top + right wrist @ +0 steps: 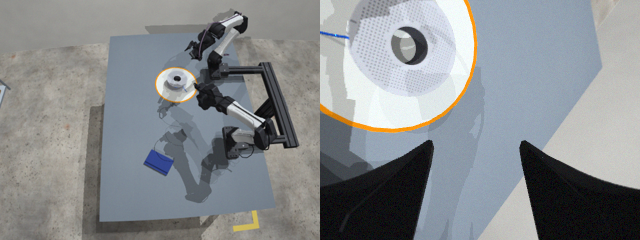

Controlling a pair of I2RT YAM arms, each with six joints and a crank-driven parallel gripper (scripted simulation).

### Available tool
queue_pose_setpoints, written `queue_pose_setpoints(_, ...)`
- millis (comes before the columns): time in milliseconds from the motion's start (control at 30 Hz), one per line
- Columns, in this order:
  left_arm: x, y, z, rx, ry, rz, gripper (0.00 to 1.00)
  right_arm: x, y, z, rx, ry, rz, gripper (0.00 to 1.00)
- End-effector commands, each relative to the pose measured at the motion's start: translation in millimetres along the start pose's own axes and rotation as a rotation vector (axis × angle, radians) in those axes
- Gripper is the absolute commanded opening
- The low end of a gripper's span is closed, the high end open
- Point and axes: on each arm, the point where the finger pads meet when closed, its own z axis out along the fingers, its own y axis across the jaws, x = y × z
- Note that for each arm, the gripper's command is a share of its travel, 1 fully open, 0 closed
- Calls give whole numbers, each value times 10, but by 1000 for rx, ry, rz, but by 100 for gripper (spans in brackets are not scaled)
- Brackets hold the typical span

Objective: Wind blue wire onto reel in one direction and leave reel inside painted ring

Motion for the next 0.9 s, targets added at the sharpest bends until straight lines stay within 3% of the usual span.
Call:
queue_pose_setpoints(0,-237,16,-76,-30,-34,-12,15,-18,6,33,11,1,7,77)
queue_pose_setpoints(867,-364,-41,-8,-31,-34,-12,15,-23,30,54,11,1,7,77)
